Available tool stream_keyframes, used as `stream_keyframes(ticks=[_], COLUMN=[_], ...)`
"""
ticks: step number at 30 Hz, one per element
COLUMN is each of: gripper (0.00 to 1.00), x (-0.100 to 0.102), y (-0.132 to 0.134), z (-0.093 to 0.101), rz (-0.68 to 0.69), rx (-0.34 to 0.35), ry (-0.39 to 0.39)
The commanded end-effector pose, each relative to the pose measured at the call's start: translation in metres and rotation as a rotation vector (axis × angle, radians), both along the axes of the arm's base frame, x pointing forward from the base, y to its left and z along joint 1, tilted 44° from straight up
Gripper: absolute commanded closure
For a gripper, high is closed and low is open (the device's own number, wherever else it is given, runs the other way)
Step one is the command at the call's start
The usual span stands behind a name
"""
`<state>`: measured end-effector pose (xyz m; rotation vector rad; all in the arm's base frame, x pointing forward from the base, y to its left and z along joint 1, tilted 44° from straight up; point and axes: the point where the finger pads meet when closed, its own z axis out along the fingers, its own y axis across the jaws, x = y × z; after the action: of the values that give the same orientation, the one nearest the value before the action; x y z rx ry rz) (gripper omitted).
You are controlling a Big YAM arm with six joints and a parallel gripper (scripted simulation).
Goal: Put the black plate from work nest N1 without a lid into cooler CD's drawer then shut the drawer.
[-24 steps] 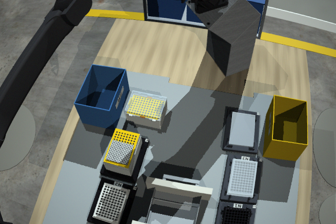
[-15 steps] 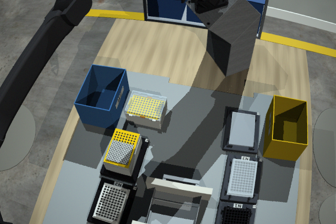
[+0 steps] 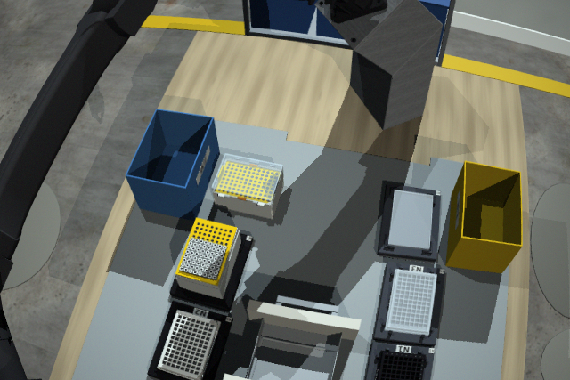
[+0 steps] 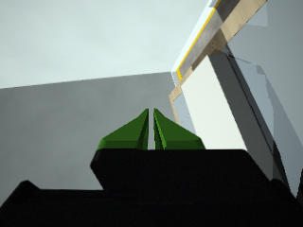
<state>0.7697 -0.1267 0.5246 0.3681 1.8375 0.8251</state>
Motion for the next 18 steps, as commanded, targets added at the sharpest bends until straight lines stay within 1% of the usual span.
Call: stream_keyframes(ticks=[1,2,3,5,6,7,8,10,11,12,13,14,15,17,18], gripper=[1.0,1.0,1.0,1.0,1.0,1.0,1.0,1.0,1.0,1.0,1.0,1.0,1.0,1.0,1.0], x=[-0.025,-0.025,-0.026,-0.03,-0.028,-0.028,-0.022,-0.022,-0.021,-0.02,-0.022,-0.024,-0.023,-0.022,-0.022], y=[0.036,0.036,0.038,0.022,0.042,0.045,0.045,0.045,0.047,0.049,0.051,0.053,0.055,0.058,0.06], z=[0.079,0.079,0.077,0.081,0.078,0.076,0.039,0.039,0.04,0.036,0.025,0.027,0.015,0.012,0.007], rz=[0.048,0.046,0.046,0.021,0.026,0.007,0.005,0.005,0.004,0.004,-0.012,-0.029,-0.033,-0.034,-0.034], rx=[-0.067,-0.066,-0.06,-0.062,-0.071,-0.082,-0.07,-0.07,-0.077,-0.077,-0.084,-0.1,-0.102,-0.107,-0.107], ry=[-0.16,-0.156,-0.136,-0.135,-0.111,-0.086,-0.023,-0.023,-0.051,-0.051,0.003,0.016,0.035,0.007,0.008])
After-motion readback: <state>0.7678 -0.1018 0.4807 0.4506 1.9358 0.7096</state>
